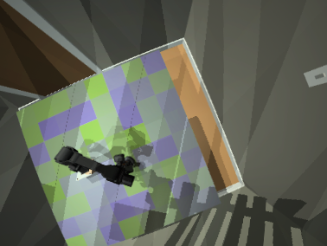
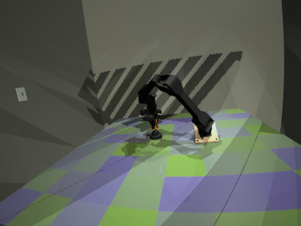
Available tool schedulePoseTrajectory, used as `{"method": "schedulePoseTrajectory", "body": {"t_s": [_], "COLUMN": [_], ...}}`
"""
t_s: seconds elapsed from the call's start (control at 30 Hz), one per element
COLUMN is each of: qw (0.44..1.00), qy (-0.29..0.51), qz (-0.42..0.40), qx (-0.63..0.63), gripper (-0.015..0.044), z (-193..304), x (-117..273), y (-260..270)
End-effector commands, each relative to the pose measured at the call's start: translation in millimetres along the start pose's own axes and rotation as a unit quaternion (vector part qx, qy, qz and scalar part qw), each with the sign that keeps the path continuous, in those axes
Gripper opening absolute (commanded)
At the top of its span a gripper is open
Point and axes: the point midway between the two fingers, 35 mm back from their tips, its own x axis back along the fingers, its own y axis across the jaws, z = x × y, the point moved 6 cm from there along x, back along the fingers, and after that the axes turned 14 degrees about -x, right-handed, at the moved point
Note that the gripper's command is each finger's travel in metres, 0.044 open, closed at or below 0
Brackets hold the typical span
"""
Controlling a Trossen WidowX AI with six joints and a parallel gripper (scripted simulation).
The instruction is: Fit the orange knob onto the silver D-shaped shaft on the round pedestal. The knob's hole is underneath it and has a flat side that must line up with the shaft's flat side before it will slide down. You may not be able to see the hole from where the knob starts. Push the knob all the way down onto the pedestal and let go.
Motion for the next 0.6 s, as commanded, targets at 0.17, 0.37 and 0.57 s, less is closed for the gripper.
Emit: {"method": "schedulePoseTrajectory", "body": {"t_s": [0.17,0.37,0.57], "qw": [1.000,1.000,1.000], "qy": [-0.003,-0.003,-0.003], "qz": [0.001,0.001,0.001], "qx": [0.027,0.027,0.027], "gripper": [0.0000,0.0000,0.0000], "z": [-1.0,-0.7,-0.8], "x": [0.5,-0.4,-2.3], "y": [-2.1,-1.6,-0.9]}}
